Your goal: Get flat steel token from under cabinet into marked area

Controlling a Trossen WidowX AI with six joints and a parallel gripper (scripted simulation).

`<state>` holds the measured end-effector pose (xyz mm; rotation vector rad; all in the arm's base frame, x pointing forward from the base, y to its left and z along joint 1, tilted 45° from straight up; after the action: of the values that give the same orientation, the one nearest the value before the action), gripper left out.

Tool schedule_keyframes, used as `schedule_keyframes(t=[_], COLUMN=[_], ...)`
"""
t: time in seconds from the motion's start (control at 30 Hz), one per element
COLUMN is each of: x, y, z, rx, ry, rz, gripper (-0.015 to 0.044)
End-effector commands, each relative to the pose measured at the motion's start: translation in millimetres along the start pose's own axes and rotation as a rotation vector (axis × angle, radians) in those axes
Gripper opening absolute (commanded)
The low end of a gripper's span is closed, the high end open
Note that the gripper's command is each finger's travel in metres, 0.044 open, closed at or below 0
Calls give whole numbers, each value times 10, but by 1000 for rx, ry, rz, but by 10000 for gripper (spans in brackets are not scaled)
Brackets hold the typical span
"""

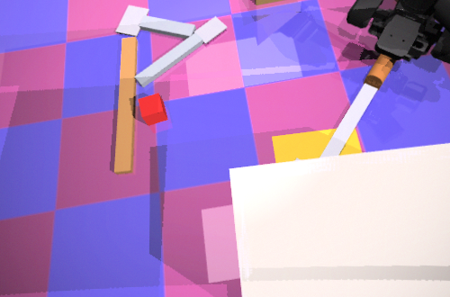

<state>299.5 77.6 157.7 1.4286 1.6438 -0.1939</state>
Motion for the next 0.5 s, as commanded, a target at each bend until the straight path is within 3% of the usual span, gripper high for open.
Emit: schedule_keyframes(t=[0.0,0.47], x=[-77,-191], y=[10,-36], z=[2,-20], rx=[-3,26], ry=[-6,-7], rz=[6,5], gripper=[0,0])
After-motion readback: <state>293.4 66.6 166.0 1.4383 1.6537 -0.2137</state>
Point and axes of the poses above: the point midway between the two fingers, 35 mm back from their tips, its own x axis out along the fingers, its own y axis across the jaws, z = x × y, the point moved 9 cm from there along -x, back along the fingers, and after that the axes turned 12 degrees about x, right-handed, at the moved point
